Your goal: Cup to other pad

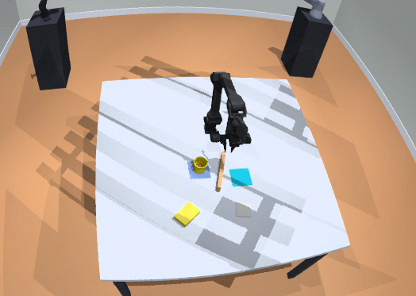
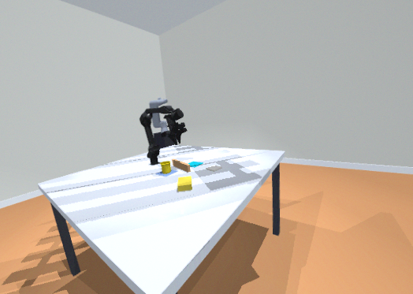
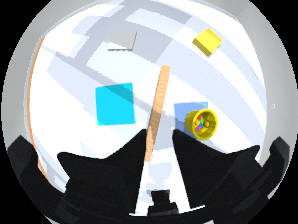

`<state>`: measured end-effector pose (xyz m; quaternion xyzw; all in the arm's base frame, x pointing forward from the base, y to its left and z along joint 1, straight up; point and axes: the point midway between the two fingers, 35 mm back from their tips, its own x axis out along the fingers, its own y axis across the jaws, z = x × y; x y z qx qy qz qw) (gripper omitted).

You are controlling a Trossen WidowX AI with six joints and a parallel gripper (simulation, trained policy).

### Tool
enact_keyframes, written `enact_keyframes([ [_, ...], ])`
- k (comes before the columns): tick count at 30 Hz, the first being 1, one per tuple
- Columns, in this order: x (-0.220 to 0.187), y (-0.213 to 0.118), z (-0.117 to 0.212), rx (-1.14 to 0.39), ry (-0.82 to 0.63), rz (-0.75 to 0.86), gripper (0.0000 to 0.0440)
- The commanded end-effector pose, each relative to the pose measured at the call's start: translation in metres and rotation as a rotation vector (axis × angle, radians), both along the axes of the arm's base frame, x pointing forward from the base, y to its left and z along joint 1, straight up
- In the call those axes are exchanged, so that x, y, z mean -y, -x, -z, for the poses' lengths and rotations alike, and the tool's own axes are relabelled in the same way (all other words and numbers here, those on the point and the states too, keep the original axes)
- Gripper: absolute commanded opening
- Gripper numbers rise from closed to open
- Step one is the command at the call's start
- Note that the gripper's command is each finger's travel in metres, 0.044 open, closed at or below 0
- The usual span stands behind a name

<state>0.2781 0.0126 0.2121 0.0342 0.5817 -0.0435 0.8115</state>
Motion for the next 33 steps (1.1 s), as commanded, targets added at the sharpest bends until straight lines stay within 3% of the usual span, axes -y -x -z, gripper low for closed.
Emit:
enact_keyframes([
  [1, 0.006, 0.001, 0.004, -0.056, 0.018, -0.01, 0.0128],
  [18, 0.034, 0.006, 0.032, -0.27, 0.061, -0.037, 0.0126],
  [33, 0.06, 0.007, 0.066, -0.36, 0.075, -0.055, 0.0141],
])
